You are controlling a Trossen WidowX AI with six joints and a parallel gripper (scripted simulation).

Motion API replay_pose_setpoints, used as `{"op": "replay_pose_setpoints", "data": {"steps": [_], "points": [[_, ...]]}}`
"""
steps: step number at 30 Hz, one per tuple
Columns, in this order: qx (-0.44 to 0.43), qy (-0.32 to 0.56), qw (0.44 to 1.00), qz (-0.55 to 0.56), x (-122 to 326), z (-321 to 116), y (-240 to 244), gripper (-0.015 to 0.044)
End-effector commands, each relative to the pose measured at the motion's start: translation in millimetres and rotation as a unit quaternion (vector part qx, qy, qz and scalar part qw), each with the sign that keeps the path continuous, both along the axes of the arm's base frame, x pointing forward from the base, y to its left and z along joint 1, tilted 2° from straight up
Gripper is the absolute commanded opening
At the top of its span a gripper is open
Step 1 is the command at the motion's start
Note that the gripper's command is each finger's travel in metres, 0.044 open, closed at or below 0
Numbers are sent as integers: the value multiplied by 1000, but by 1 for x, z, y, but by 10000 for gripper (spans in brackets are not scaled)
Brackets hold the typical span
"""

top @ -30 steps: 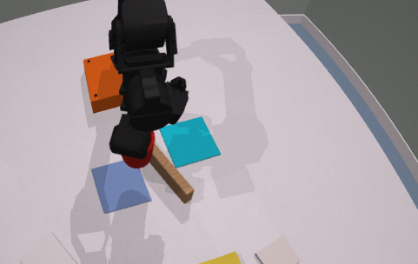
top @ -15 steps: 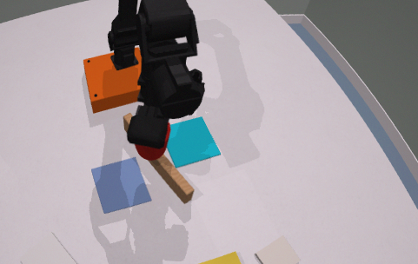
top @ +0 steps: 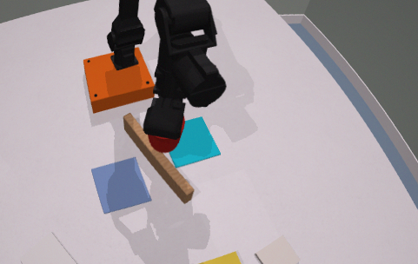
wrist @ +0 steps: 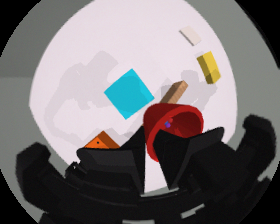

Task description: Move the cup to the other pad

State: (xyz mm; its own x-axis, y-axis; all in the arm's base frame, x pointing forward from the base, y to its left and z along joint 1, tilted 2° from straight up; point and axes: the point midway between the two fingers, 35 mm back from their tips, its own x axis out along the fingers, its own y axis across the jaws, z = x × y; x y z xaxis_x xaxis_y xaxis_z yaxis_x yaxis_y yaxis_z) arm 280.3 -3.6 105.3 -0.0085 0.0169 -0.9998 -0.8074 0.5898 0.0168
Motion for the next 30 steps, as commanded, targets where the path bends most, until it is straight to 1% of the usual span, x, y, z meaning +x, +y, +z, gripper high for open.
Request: {"op": "replay_pose_setpoints", "data": {"steps": [1,30], "points": [[3,1,1000,-1,-3,1,7,0],[6,1,1000,-1,-16,4,65,0]]}}
